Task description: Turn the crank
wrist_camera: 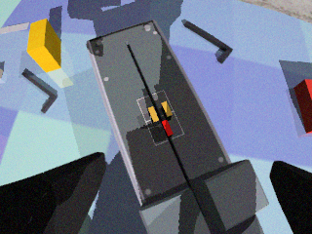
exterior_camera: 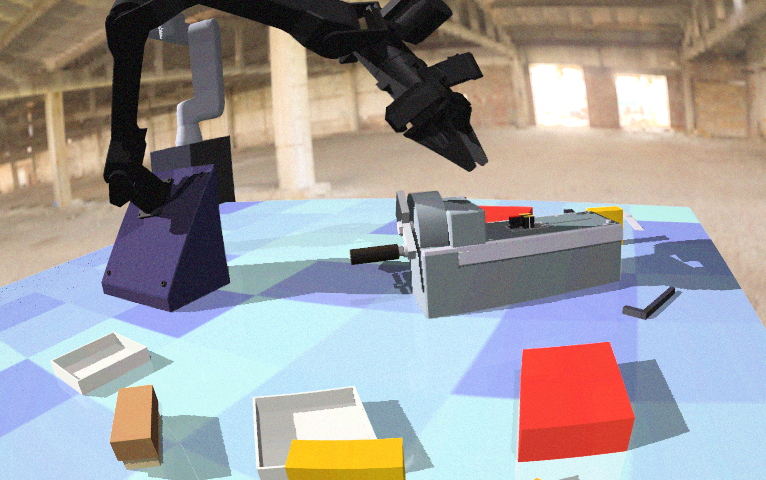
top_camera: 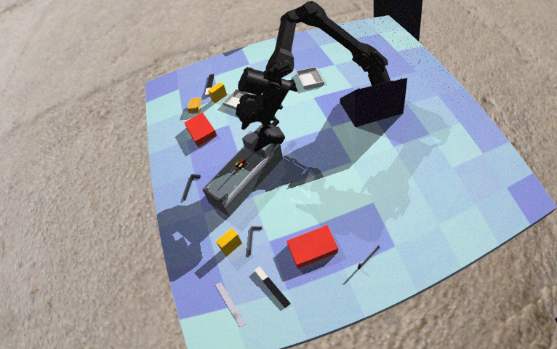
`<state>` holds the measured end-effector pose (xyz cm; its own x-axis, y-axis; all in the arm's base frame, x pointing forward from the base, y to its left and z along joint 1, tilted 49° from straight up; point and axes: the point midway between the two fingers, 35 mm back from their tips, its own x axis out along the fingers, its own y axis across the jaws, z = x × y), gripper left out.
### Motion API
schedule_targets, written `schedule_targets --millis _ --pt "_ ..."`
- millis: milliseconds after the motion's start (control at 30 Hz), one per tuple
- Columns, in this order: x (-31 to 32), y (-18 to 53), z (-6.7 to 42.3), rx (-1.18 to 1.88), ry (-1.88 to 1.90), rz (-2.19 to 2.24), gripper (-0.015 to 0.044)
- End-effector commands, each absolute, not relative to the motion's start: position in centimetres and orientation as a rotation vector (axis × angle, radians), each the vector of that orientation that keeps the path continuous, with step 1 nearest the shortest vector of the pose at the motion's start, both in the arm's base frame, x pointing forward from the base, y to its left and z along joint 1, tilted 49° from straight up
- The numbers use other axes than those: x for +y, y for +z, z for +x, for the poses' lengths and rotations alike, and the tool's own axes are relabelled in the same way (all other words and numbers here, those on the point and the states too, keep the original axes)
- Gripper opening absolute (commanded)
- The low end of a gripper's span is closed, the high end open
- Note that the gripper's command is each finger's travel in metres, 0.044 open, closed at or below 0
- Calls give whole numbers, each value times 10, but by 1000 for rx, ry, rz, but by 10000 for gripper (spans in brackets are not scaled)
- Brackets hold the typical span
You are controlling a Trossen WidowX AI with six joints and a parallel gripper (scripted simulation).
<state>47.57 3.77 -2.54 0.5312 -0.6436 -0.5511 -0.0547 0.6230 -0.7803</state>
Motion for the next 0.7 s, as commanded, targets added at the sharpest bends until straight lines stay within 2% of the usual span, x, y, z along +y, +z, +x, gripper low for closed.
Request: schedule_targets --millis 0,167,667 --pt "62 -2 480 943 -411 -838 440" --pt "69 9 479 948 -400 -840 440" --pt "33 51 440 1027 -121 -904 440"
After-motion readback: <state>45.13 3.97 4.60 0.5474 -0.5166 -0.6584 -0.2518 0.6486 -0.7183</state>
